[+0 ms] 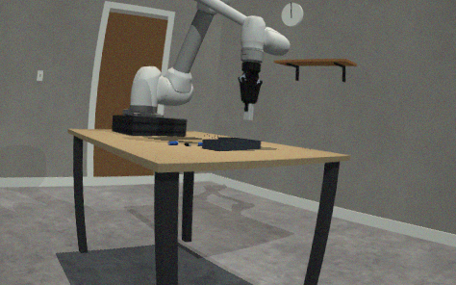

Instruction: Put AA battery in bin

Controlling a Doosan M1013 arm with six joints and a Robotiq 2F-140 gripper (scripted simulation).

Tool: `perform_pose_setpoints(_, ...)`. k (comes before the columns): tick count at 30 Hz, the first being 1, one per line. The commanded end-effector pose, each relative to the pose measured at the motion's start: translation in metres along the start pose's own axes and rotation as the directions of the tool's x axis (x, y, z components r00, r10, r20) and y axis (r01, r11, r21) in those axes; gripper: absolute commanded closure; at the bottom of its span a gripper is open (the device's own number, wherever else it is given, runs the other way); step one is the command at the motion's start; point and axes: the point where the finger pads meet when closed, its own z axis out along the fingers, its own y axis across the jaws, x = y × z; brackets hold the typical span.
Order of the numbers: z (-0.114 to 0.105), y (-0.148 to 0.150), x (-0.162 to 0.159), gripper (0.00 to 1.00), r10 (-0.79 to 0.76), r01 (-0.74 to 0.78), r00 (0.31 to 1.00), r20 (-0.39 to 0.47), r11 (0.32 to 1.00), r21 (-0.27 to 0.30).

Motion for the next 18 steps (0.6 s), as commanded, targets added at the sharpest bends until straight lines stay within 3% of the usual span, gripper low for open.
perform_pose_setpoints(1, -0.016, 0.000, 0.000, 0.95, 0.000, 0.000, 1.000, 0.000, 1.000, 0.000)
perform_pose_setpoints(2, -0.016, 0.000, 0.000, 0.95, 0.000, 0.000, 1.000, 0.000, 1.000, 0.000)
perform_pose_setpoints(9, -0.075, 0.000, 0.000, 0.95, 0.000, 0.000, 1.000, 0.000, 1.000, 0.000)
perform_pose_setpoints(15, -0.076, 0.000, 0.000, 0.95, 0.000, 0.000, 1.000, 0.000, 1.000, 0.000)
perform_pose_setpoints(16, -0.071, 0.006, -0.003, 0.83, -0.050, 0.050, 0.999, 0.000, 0.999, 0.000)
perform_pose_setpoints(18, -0.067, 0.012, -0.007, 0.83, -0.100, 0.100, 0.995, 0.000, 0.995, 0.000)
